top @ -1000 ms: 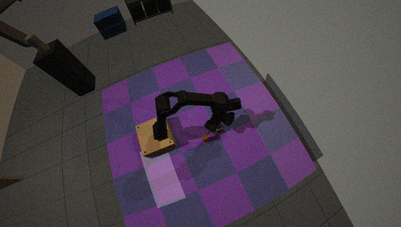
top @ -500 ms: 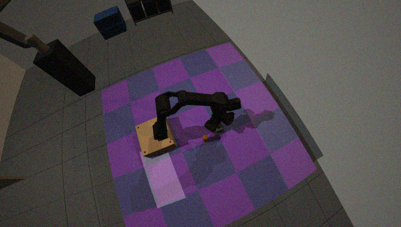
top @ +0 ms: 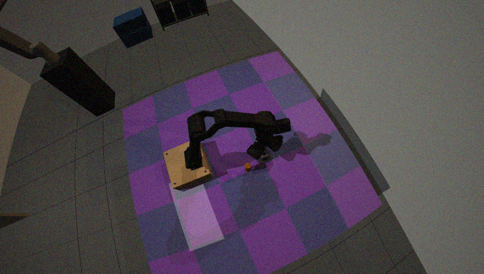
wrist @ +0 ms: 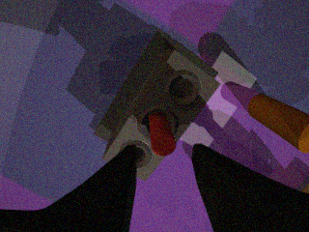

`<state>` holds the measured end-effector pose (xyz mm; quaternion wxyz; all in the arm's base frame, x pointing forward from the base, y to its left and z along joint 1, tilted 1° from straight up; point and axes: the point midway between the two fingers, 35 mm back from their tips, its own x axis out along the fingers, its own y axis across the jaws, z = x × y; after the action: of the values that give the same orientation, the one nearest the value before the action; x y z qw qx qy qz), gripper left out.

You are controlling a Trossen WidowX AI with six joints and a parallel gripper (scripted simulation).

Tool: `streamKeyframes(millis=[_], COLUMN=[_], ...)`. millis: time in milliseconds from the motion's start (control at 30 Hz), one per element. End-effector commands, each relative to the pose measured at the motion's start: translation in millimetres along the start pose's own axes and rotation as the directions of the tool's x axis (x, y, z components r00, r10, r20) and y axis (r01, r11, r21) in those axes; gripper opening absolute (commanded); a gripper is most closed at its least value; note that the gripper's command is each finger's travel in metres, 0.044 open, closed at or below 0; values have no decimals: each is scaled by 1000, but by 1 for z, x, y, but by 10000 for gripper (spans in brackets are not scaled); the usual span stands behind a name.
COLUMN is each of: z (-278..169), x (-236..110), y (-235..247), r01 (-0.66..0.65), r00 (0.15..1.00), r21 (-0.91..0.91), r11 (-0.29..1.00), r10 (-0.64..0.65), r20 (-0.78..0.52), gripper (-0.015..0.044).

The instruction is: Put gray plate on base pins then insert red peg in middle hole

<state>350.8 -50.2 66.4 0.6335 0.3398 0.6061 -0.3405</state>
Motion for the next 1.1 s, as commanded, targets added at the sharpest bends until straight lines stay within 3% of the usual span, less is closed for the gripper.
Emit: streamKeyframes(millis=[0,1067], z=[0,0], x=[0,-20], y=[0,-4], r01=[0,-4], r00=[1000,1000], r21=[0,-1], r11=[1000,1000], r10=[0,4], r20=[0,0], gripper=[150,150])
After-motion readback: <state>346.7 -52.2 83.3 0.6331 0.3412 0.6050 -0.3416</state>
